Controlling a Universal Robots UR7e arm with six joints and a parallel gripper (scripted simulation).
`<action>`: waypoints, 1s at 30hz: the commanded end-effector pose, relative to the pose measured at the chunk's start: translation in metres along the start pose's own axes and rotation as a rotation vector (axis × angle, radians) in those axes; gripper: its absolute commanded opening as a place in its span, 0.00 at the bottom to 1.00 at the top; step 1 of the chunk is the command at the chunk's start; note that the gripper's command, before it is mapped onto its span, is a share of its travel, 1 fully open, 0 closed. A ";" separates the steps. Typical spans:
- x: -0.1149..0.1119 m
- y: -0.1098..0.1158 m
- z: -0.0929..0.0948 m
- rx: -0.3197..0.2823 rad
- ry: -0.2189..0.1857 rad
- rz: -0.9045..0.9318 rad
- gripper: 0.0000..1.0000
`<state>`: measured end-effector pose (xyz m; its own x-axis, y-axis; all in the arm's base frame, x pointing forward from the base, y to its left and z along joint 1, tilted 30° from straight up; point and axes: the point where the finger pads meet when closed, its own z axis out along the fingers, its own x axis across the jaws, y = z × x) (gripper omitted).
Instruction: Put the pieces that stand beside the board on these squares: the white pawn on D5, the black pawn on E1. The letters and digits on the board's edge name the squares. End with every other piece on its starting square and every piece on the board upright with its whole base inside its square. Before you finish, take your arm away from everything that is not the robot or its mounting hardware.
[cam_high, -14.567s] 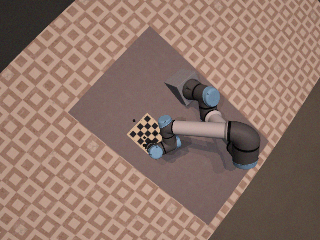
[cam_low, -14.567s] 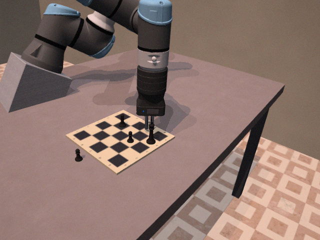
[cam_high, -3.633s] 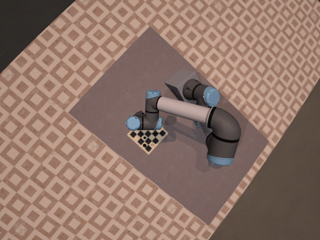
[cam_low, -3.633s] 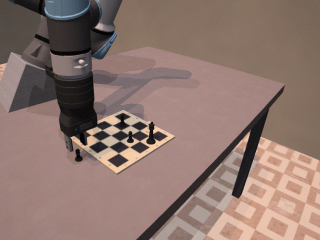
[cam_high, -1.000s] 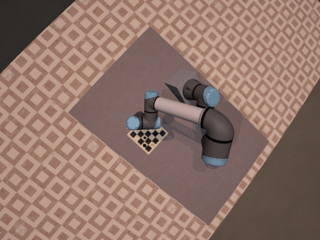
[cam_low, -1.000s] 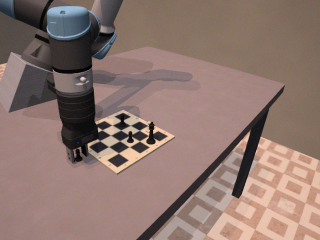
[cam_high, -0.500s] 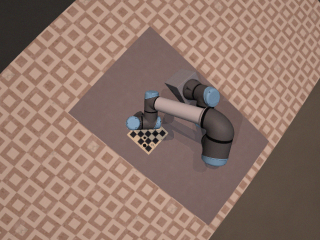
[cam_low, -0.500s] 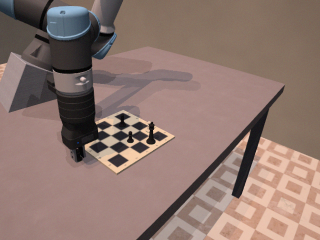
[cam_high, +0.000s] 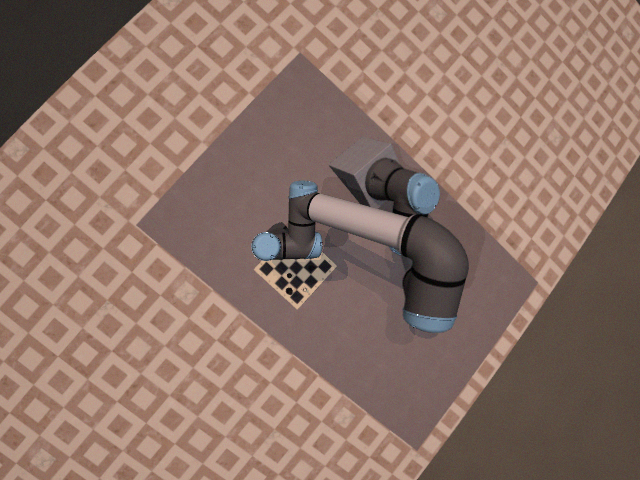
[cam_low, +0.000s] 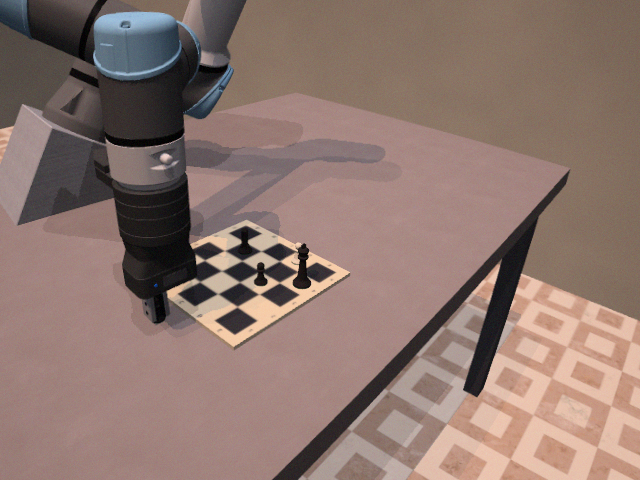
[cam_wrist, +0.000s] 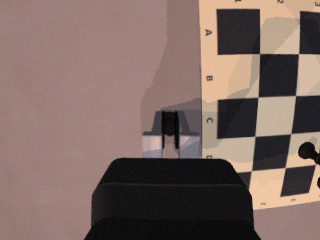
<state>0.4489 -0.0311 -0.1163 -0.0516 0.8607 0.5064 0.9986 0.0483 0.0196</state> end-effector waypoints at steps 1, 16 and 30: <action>0.000 0.000 0.000 -0.001 0.000 0.000 0.00; 0.000 0.000 0.000 -0.001 0.000 0.000 0.00; 0.000 0.000 -0.054 -0.001 0.000 0.000 0.00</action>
<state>0.4494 -0.0473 -0.0891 -0.0514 0.8613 0.5056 0.9987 0.0476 0.0205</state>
